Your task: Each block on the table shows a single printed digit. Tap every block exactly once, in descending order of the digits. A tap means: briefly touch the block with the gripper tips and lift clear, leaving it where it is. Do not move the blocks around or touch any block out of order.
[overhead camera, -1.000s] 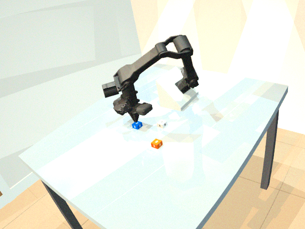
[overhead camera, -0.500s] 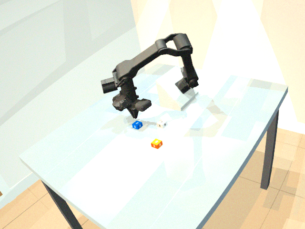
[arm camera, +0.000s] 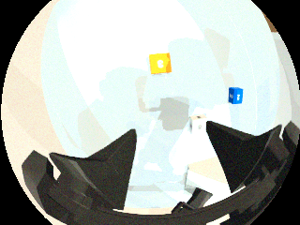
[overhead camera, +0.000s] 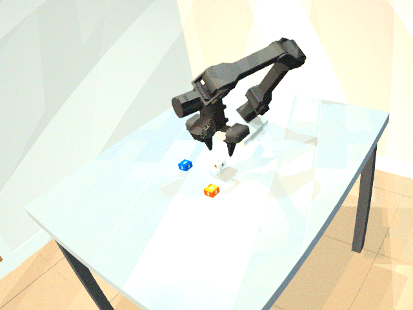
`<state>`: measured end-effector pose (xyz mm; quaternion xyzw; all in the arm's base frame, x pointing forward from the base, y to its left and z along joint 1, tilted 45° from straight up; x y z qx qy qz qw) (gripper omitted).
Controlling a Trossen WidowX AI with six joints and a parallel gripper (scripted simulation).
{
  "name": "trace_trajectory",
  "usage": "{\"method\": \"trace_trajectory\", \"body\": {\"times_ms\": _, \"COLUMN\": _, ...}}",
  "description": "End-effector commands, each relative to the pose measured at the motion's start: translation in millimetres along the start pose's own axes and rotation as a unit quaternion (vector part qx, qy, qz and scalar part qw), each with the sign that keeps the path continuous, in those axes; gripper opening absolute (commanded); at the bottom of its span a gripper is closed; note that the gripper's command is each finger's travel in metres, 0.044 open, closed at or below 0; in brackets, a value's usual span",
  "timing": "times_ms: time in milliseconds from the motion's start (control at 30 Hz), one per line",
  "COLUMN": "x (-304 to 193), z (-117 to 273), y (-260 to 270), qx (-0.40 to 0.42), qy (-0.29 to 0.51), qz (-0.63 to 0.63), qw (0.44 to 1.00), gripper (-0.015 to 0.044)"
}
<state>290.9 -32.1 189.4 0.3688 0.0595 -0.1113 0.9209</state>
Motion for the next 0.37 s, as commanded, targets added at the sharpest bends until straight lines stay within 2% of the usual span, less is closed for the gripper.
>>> {"method": "trace_trajectory", "body": {"times_ms": 0, "x": -41.3, "z": 18.4, "y": 52.7, "qx": 0.007, "qy": -0.001, "qz": 0.000, "qw": 1.000, "gripper": 0.0400}}
{"method": "trace_trajectory", "body": {"times_ms": 100, "x": -66.4, "z": 25.9, "y": 75.2, "qx": 0.010, "qy": 0.001, "qz": 0.001, "qw": 1.000, "gripper": 0.0400}}
{"method": "trace_trajectory", "body": {"times_ms": 333, "x": -67.5, "z": 26.2, "y": 76.1, "qx": 0.011, "qy": 0.001, "qz": 0.001, "qw": 1.000, "gripper": 0.0400}}
Point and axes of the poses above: the point midway between the two fingers, 35 mm back from their tips, its own z axis back along the fingers, its own y axis across the jaws, x = y × z, the point moved 10 cm from there along z, back along the fingers, and after that the axes turned 15 degrees about -z, right-handed, at the moved point
